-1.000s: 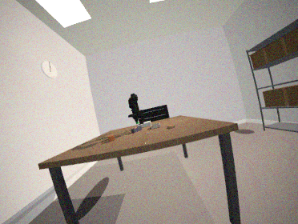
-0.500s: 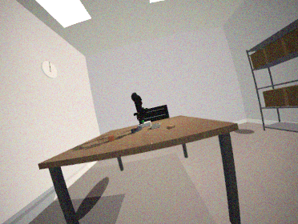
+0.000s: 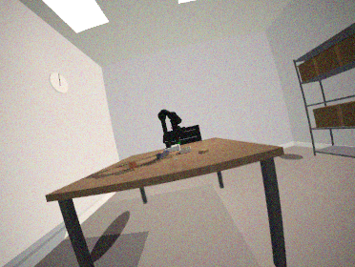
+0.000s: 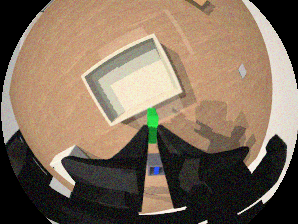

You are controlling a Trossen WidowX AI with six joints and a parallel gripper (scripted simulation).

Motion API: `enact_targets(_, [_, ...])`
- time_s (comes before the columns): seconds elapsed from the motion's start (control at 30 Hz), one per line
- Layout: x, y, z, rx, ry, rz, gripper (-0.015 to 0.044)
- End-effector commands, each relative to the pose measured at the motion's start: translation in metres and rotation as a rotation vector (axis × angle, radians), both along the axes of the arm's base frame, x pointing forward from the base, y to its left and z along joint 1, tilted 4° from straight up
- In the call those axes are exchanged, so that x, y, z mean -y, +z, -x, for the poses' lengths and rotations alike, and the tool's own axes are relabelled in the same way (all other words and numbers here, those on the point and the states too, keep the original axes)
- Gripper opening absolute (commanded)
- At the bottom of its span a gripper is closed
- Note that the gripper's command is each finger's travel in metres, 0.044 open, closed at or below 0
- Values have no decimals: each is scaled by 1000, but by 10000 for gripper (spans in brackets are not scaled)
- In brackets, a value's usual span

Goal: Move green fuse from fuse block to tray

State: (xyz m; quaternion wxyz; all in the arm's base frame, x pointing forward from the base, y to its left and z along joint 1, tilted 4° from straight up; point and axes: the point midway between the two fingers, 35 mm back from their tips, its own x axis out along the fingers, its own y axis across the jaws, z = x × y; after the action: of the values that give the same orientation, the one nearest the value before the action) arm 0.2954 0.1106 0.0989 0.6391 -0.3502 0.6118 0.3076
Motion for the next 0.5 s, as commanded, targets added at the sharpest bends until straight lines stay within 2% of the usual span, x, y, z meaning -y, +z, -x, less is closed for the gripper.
enact_targets(0.0, [-26, -4, 1, -6, -4, 4, 0])
enact_targets(0.13, [-46, -6, 3, -6, -4, 3, 0])
enact_targets(0.47, [-47, -14, 2, -6, -4, 3, 0])
